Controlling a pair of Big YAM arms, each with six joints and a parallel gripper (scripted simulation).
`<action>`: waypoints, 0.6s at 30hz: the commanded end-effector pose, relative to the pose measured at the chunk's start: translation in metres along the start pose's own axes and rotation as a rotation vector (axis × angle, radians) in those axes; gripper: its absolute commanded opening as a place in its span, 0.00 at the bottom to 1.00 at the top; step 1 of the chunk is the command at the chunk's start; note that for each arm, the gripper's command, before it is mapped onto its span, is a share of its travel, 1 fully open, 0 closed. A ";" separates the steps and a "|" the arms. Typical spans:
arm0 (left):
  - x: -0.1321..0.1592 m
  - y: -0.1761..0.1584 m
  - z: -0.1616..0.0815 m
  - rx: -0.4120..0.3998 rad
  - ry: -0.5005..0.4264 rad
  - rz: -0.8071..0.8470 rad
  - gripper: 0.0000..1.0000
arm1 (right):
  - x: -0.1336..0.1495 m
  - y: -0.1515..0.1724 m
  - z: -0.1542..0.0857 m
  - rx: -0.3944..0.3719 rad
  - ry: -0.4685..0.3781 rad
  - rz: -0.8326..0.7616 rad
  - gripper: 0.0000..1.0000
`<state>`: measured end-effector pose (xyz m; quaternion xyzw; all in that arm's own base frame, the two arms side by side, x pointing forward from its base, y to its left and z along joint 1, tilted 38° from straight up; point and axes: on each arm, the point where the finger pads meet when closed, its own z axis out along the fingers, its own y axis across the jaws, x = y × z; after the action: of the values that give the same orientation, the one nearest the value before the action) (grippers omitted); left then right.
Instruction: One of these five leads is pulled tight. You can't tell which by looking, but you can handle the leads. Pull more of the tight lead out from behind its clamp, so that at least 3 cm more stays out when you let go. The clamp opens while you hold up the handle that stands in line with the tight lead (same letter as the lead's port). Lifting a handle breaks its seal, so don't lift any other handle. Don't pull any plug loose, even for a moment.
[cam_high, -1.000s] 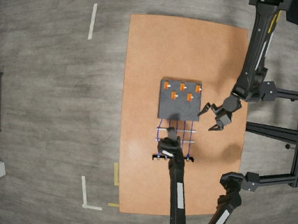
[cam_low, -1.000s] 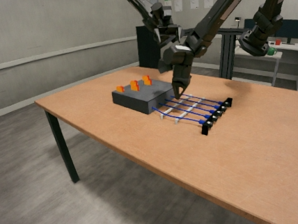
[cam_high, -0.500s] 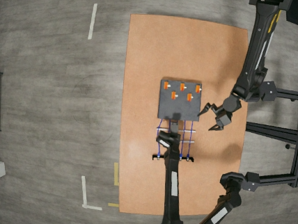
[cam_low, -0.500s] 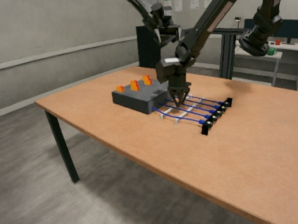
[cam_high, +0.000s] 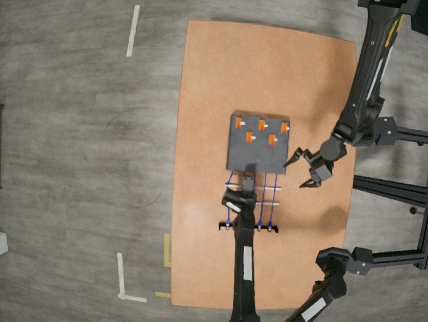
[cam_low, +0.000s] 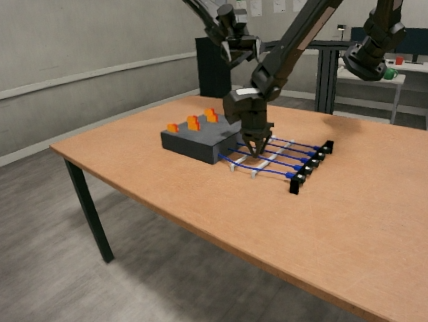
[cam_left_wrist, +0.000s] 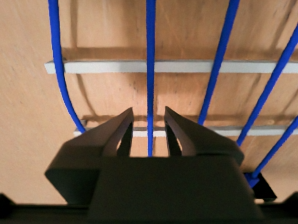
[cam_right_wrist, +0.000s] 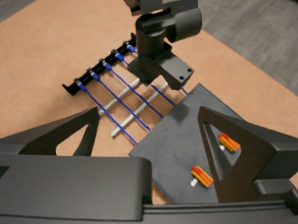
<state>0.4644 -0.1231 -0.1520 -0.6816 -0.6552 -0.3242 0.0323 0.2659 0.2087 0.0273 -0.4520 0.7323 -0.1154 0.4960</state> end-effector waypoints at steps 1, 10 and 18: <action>0.001 0.007 0.010 -0.005 -0.005 0.000 0.32 | -0.008 -0.002 0.003 0.005 -0.014 0.006 1.00; 0.001 0.007 0.019 -0.005 -0.005 0.000 0.32 | -0.008 -0.002 0.003 0.005 -0.014 0.006 1.00; -0.002 0.015 0.010 -0.025 -0.014 -0.002 0.32 | -0.008 -0.002 0.003 0.005 -0.014 0.006 1.00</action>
<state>0.4709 -0.1181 -0.1613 -0.6837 -0.6528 -0.3245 0.0321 0.2659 0.2087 0.0274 -0.4520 0.7323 -0.1154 0.4960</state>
